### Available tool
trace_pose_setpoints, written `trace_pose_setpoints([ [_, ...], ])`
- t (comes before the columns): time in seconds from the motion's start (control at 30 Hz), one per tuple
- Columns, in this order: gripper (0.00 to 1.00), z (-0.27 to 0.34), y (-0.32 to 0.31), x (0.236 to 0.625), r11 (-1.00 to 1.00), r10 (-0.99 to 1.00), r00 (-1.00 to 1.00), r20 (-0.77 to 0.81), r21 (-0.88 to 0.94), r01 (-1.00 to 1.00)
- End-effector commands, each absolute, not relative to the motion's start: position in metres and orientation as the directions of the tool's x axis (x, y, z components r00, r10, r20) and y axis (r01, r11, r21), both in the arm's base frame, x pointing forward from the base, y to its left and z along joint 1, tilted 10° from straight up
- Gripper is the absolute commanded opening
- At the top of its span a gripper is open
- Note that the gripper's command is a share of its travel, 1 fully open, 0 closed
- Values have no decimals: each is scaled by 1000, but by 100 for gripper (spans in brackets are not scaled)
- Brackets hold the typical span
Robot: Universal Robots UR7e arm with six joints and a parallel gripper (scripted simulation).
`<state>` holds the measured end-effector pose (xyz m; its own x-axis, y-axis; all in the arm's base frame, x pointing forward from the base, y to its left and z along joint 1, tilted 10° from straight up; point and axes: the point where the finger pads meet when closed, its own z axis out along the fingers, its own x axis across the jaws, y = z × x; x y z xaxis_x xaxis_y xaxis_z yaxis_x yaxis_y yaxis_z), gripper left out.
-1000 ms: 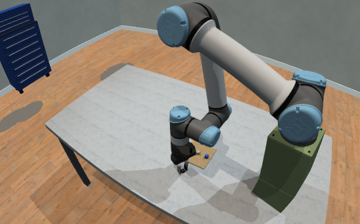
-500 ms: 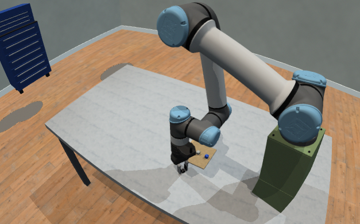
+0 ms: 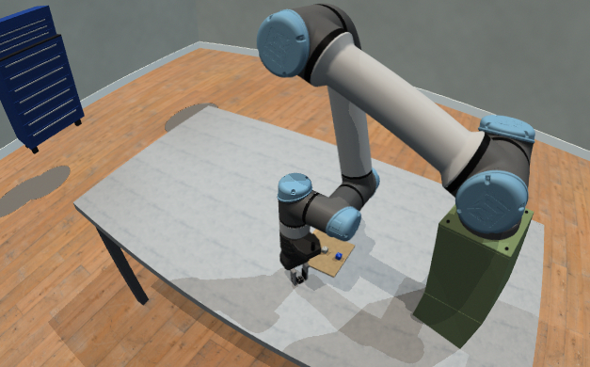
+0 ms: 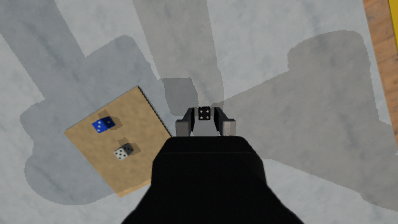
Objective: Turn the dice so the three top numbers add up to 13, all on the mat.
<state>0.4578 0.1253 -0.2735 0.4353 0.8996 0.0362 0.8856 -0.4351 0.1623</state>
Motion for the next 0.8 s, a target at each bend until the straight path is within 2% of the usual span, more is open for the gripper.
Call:
trace_pose_setpoints([
  [0.0,64,-273,125,458,-435,900,435,37,163,885],
  [0.03,64,-273,125,458,-435,900,435,37,163,885],
  [0.07,34,-273,125,458,-435,900,435,37,163,885],
  [0.77,34,-273,125,458,-435,900,435,37,163,885],
])
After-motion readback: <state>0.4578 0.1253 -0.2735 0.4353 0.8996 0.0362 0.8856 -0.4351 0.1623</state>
